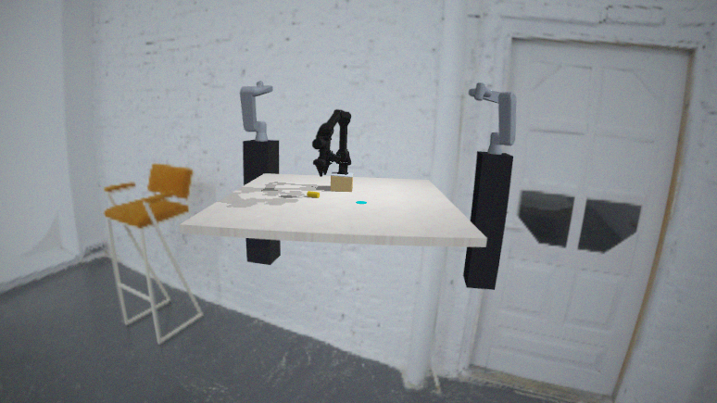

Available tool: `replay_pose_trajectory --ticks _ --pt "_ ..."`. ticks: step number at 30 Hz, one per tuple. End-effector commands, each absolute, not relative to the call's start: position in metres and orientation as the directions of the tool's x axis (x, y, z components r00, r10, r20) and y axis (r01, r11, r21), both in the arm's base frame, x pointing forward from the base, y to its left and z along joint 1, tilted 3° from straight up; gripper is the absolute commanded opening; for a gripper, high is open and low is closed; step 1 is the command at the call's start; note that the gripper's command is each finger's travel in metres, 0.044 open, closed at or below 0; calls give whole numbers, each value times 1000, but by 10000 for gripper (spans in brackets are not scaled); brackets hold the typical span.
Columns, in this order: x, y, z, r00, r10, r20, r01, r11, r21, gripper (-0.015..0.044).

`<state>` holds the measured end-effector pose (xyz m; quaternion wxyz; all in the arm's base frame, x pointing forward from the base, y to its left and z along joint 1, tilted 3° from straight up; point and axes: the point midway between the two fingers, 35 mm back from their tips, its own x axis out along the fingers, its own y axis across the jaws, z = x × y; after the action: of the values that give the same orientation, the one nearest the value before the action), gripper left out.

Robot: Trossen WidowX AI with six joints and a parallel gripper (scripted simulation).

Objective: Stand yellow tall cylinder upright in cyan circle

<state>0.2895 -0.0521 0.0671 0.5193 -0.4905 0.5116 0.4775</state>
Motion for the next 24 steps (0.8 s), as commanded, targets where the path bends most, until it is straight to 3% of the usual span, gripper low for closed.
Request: replay_pose_trajectory --ticks 1,6,13,18,24 --pt "286 -90 61 21 37 -999 -987 157 -15 309" --pt "288 -92 50 22 39 -999 -987 163 -15 309" --pt "288 -87 -48 21 39 -999 -987 163 -15 309" --pt "287 -87 -50 21 39 -999 -987 163 -15 309" --pt "287 -87 -50 21 39 -999 -987 163 -15 152"
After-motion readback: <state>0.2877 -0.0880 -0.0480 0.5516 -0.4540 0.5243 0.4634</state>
